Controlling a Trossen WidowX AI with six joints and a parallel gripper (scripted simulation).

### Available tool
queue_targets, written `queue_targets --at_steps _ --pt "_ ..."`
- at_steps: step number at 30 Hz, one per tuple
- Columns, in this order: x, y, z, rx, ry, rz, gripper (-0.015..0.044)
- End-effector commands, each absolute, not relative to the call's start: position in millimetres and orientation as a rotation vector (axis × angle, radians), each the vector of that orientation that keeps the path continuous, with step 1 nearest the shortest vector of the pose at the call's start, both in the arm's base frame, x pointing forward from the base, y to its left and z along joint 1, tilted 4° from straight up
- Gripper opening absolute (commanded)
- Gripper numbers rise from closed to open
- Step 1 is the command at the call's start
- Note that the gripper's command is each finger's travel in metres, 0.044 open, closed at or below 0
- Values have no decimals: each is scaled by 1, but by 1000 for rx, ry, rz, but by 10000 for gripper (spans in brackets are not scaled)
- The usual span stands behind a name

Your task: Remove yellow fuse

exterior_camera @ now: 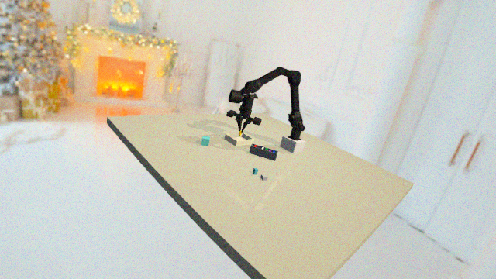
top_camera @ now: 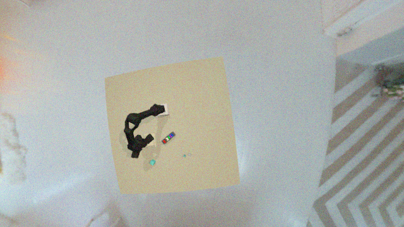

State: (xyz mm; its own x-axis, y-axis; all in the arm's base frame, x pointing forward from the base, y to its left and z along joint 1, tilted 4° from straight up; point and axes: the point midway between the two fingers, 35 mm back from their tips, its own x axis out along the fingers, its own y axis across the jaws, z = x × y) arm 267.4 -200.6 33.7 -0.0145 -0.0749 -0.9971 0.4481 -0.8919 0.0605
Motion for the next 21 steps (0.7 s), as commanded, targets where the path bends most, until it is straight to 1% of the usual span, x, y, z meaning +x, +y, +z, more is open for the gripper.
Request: queue_targets --at_steps 1,10,11,14,21 --pt "268 -201 34 1905 387 -1966 79" --pt "268 -201 34 1905 387 -1966 315" --pt "268 -201 37 1904 388 -1966 330" --pt "267 -198 68 1898 395 -1971 330" --pt "267 -197 71 1897 396 -1971 330"
